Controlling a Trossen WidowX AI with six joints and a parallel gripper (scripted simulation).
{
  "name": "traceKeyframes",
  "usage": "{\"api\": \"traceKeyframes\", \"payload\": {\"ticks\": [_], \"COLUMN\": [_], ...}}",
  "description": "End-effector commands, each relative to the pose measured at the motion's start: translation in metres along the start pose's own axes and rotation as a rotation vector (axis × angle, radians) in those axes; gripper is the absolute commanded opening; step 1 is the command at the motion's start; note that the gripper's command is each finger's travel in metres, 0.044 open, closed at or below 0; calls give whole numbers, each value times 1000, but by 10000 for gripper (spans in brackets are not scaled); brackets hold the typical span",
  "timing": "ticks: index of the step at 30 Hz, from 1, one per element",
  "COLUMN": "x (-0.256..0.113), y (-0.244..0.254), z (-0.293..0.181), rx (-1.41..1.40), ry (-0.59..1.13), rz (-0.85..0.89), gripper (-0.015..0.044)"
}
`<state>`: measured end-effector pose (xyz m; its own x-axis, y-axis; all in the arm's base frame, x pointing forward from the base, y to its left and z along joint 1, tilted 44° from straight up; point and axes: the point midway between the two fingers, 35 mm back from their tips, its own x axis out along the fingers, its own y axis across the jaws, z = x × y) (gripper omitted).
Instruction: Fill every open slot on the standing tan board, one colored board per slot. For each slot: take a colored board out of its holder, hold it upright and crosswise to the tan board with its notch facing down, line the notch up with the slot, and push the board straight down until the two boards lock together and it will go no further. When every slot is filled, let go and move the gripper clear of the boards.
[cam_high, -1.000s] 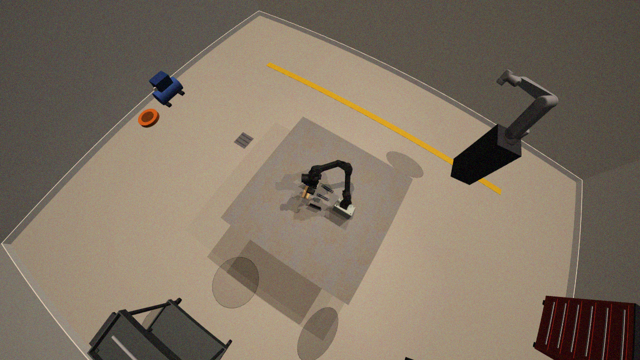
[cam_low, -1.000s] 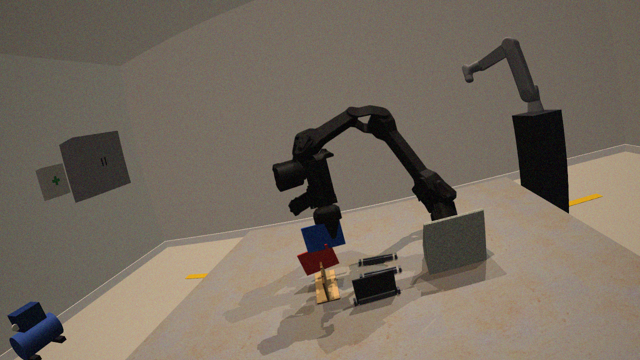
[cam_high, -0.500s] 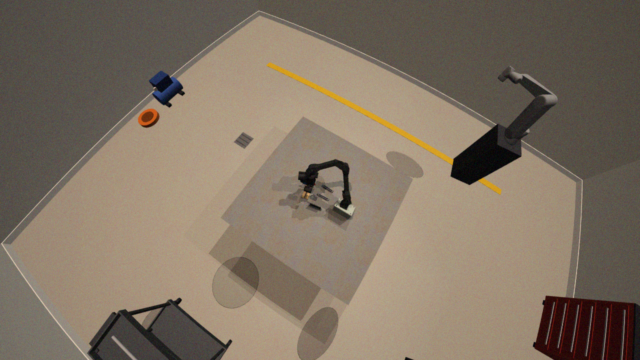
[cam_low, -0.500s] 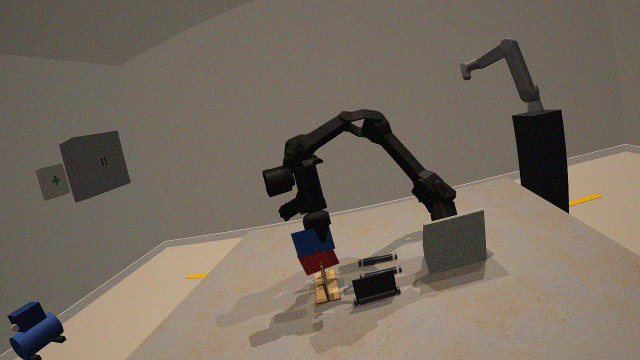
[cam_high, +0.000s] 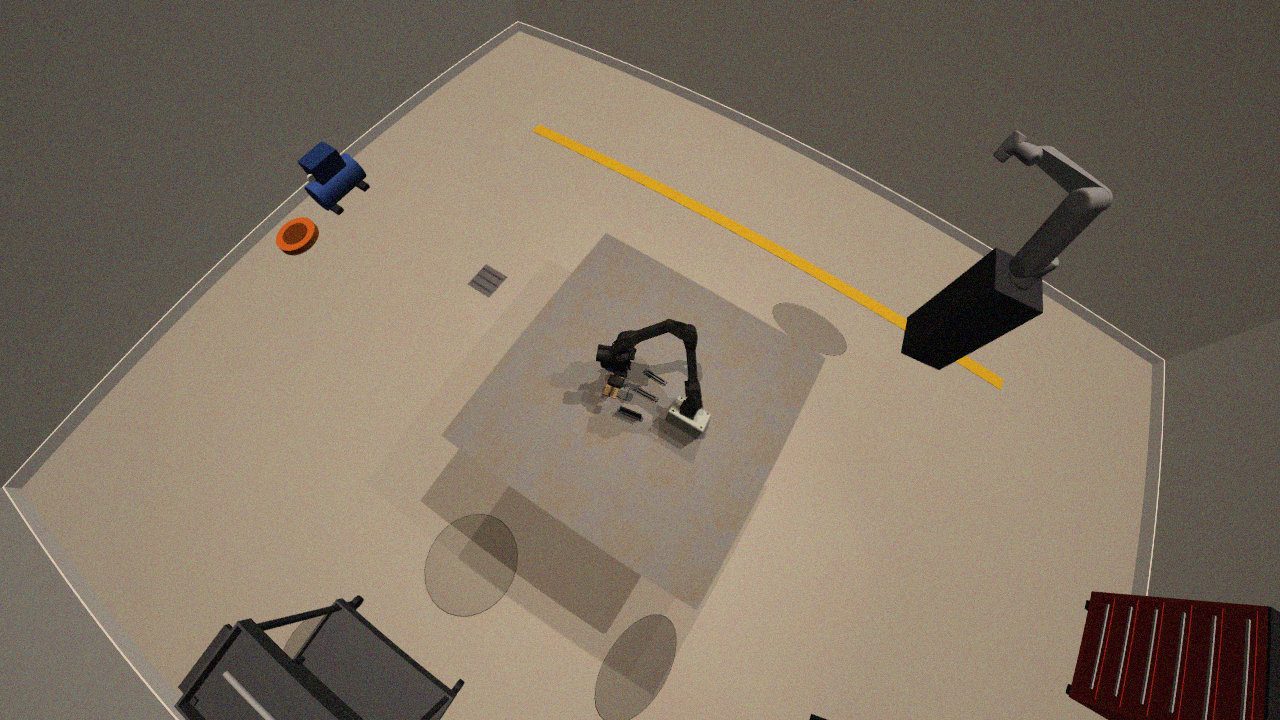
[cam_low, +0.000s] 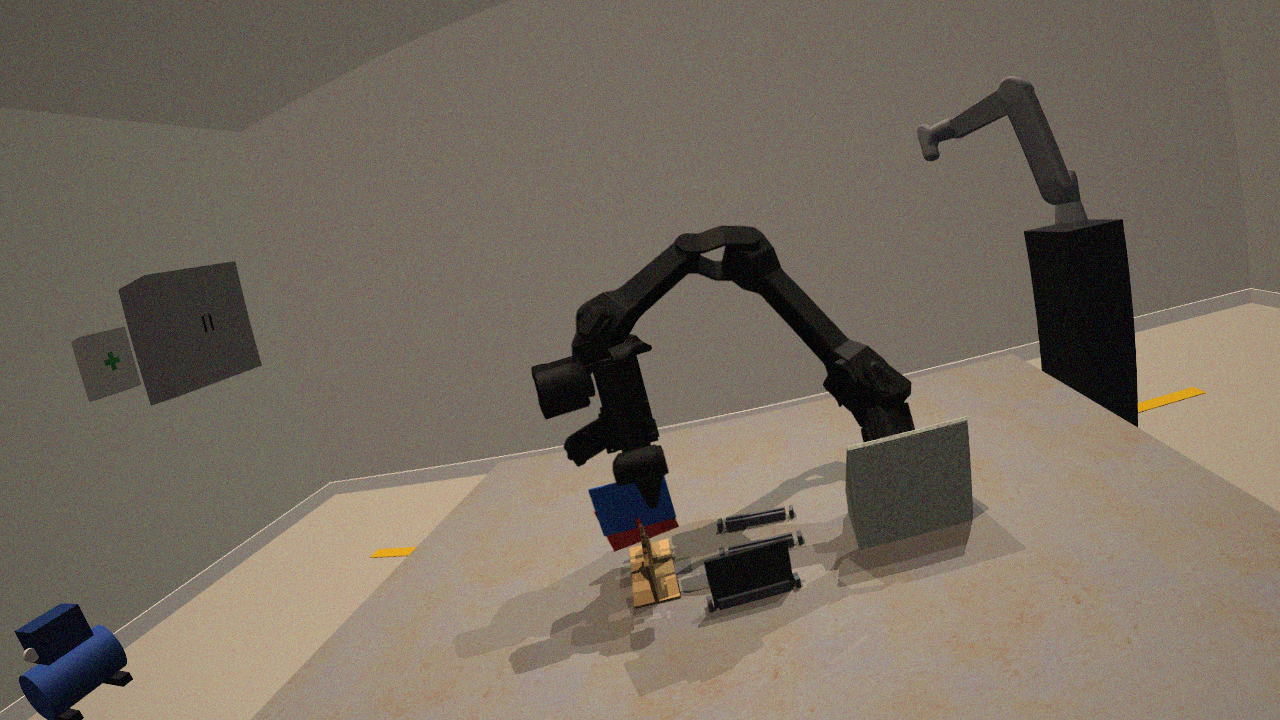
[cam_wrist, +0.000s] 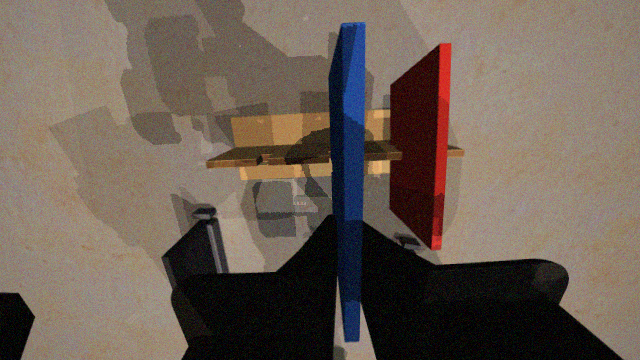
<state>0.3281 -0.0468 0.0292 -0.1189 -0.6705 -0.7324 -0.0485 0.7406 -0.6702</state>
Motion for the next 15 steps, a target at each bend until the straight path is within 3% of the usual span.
{"api": "traceKeyframes", "payload": {"ticks": [1,15], "x": [3,10], "y": [-1,-1], "z": [0,0], "rx": [-4,-4], "ry": [0,0], "rz": [-4,-5], "gripper": [0,0]}}
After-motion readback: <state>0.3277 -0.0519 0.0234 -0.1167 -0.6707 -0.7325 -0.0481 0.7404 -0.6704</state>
